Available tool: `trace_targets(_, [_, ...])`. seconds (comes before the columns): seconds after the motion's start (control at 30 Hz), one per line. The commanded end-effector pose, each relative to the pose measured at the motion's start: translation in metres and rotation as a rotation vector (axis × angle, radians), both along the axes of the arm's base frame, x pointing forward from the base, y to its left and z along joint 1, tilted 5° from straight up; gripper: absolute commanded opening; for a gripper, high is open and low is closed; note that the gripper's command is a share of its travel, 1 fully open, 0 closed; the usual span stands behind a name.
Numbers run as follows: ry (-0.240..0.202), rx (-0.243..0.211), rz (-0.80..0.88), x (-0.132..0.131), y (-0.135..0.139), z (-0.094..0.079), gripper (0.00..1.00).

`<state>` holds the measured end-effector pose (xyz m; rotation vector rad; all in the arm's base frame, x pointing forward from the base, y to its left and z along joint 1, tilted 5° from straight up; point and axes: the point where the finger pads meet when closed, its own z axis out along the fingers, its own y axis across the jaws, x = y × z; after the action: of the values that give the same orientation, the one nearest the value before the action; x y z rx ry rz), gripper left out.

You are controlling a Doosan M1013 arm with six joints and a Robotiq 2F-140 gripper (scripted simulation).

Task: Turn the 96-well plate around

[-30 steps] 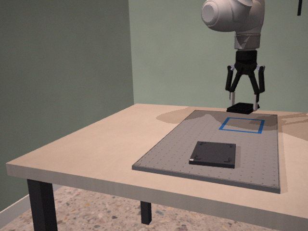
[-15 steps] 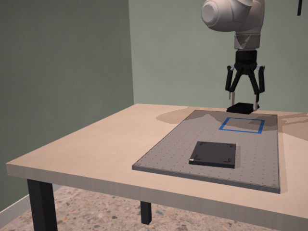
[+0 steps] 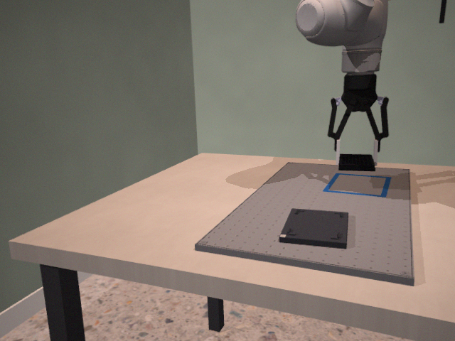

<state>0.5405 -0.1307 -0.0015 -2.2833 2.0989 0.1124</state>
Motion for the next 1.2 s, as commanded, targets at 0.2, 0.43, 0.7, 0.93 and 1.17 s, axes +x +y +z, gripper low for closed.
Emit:
trace_targets(0.2, [-0.025,0.014,0.275,0.005,0.027,0.003,0.0])
trace_targets(0.43, [-0.044,0.02,0.508,0.009,0.05,0.006,0.0])
trace_targets(0.7, [-0.062,0.026,0.74,0.013,0.072,0.008,0.0])
trace_targets(0.93, [-0.078,0.031,0.94,0.017,0.092,0.011,0.0])
trace_targets(1.17, [-0.097,0.036,1.172,0.021,0.115,0.013,0.0])
